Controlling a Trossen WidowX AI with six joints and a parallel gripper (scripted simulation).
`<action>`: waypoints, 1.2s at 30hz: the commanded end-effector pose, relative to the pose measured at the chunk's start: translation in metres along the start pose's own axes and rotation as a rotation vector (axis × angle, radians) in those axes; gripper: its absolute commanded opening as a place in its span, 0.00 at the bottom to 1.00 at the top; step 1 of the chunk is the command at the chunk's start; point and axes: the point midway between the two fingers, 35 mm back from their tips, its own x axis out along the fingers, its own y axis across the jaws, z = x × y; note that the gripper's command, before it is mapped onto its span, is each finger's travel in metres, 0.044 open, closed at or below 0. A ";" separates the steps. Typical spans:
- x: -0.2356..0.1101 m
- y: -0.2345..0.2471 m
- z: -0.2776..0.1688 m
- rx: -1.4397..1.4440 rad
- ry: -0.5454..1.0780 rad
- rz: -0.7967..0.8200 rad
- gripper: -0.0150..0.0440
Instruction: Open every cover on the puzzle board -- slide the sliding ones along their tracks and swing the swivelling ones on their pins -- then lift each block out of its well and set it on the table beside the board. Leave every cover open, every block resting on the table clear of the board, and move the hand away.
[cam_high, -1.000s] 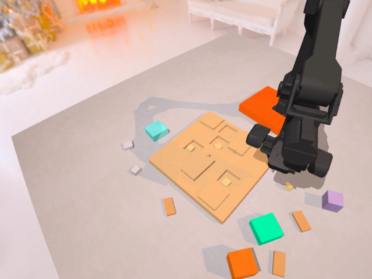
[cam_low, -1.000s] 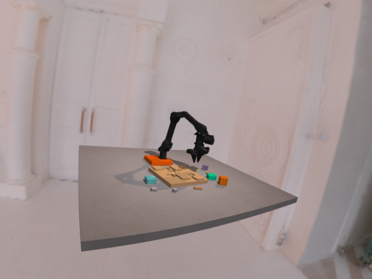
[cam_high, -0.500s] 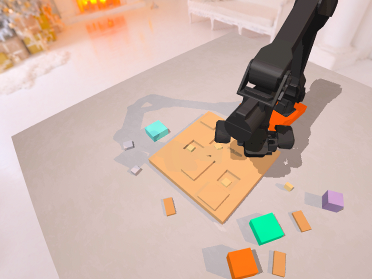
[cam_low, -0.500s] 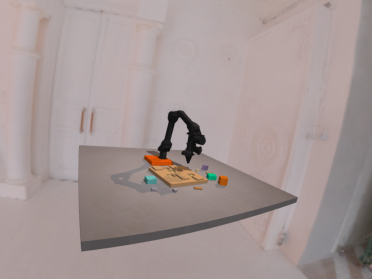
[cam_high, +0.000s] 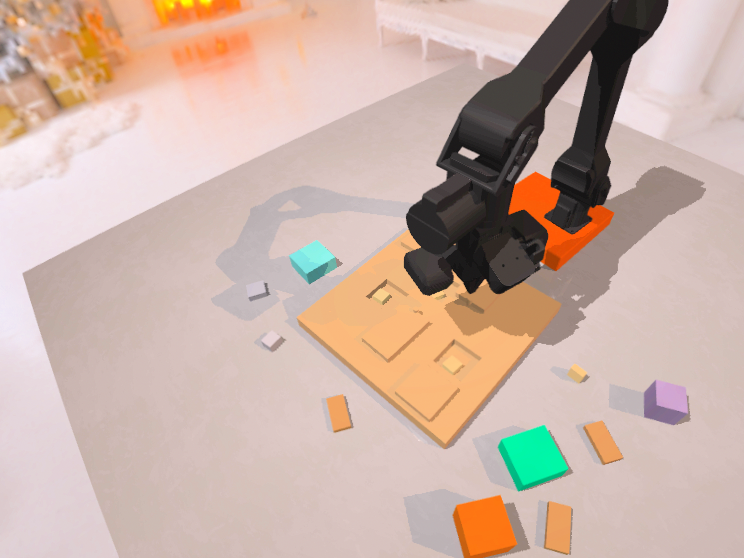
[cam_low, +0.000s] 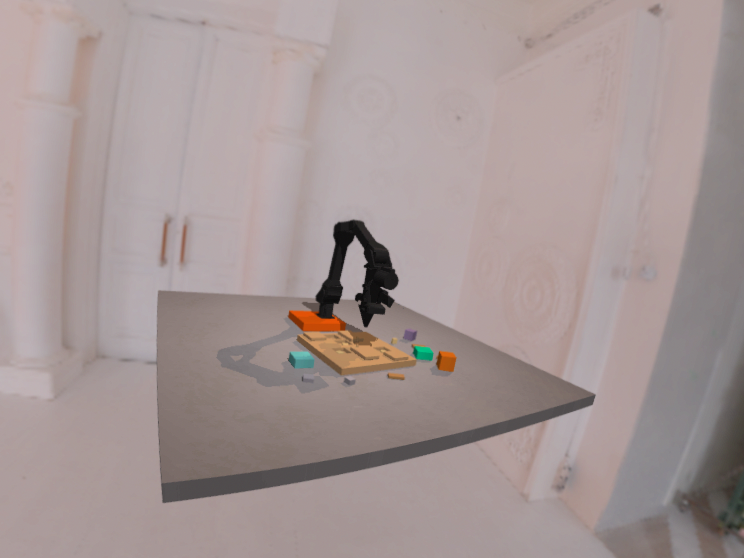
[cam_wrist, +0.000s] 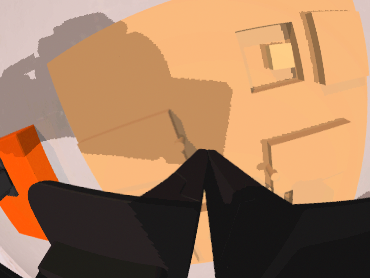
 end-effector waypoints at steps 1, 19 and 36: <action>0.000 -0.007 -0.032 -0.731 0.007 0.000 0.25; 0.000 -0.012 -0.064 -1.523 0.008 0.006 0.25; 0.000 -0.013 -0.065 -1.541 0.008 0.006 0.25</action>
